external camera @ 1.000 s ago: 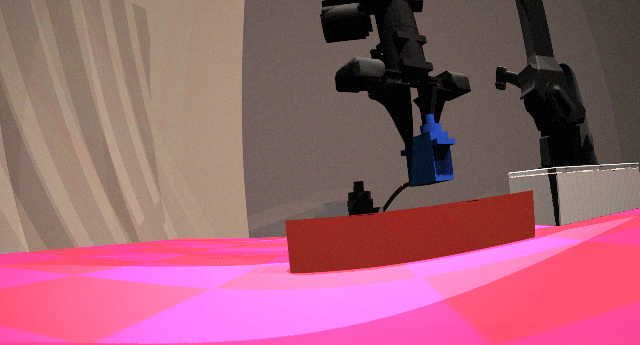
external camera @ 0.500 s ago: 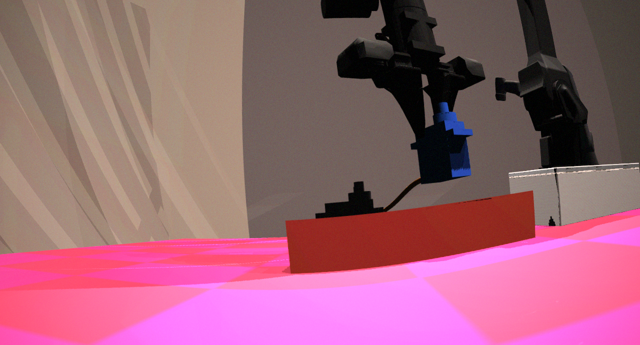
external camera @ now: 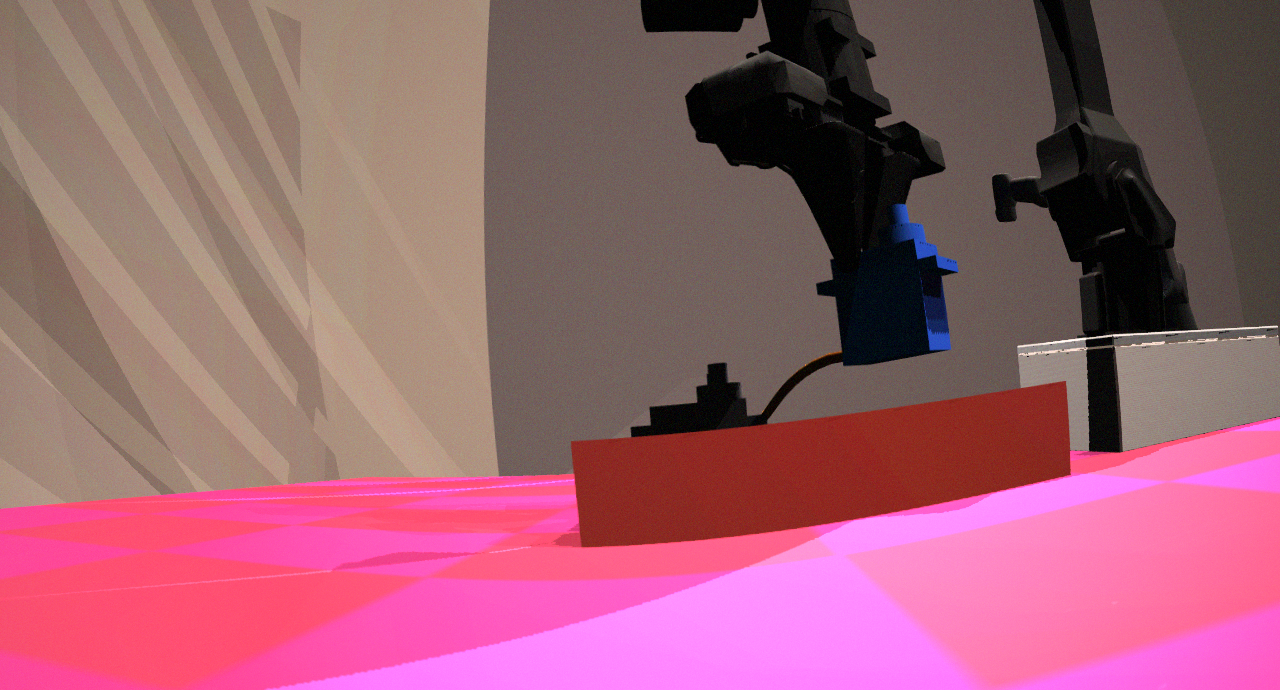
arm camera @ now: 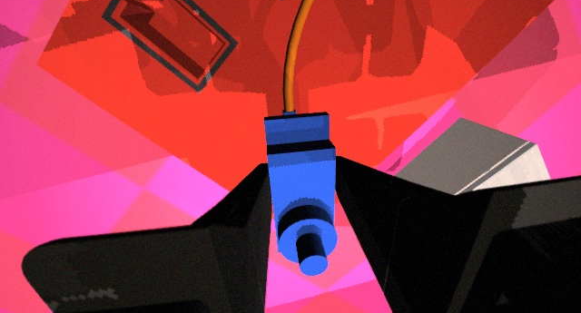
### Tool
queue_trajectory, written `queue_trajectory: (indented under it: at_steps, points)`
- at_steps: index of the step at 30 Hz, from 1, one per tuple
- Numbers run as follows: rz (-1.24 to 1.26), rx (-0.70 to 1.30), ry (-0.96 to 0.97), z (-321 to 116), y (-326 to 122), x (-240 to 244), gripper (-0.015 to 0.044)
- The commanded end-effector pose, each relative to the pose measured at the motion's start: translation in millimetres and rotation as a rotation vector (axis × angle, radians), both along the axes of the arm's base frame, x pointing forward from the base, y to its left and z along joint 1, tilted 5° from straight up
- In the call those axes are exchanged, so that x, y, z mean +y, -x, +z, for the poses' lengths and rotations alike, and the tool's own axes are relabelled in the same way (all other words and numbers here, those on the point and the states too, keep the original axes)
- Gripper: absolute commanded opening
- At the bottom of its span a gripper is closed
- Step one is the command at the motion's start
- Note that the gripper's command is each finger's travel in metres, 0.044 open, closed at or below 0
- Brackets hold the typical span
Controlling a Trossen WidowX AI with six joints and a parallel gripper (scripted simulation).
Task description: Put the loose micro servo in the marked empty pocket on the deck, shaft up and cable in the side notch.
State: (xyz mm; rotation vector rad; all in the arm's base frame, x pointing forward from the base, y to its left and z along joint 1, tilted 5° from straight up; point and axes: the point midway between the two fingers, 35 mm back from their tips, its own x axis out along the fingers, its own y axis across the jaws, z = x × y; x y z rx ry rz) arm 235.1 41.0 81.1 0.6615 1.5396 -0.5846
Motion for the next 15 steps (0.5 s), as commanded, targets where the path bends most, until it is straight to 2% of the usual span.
queue_trajectory:
  at_steps: [1, 15]
  points:
    - [0.124, -0.018, -0.008, 2.7, -1.9, 0.8, 0.0000]
    - [0.606, -0.051, -0.023, 2.8, -1.9, 0.8, 0.0000]
